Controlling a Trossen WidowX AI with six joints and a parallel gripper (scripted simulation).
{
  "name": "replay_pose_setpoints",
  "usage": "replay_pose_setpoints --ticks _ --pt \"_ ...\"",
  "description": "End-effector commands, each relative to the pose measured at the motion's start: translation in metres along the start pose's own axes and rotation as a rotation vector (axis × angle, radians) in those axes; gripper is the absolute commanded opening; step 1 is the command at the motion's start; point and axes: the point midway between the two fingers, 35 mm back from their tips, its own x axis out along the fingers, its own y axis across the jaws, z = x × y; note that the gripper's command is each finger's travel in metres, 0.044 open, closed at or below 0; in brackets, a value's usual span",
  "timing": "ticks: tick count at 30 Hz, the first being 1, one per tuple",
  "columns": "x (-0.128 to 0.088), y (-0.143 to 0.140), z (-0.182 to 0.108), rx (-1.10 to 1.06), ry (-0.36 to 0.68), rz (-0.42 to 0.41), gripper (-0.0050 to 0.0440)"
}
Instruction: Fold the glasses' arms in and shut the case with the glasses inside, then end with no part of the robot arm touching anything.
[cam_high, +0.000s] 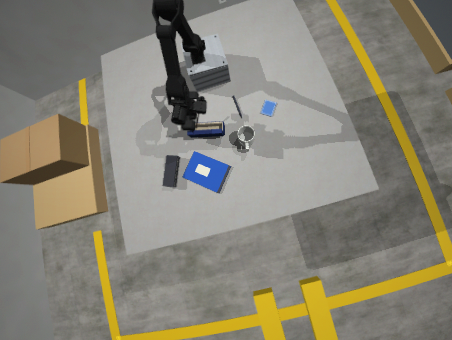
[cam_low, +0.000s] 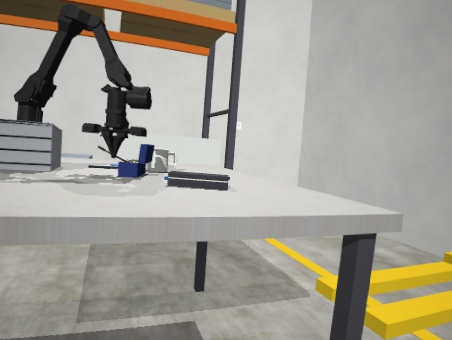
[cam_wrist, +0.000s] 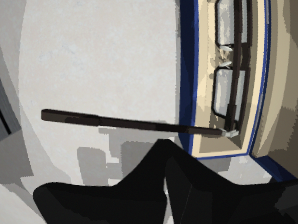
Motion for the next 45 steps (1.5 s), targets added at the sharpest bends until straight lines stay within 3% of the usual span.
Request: replay_pose_setpoints --ticks 1,45 --pt "-0.001 0.000 0.003 0.003 -0.005 -0.003 0.0000" --pt "0.002 -0.005 0.033 0.003 -0.005 -0.003 0.0000"
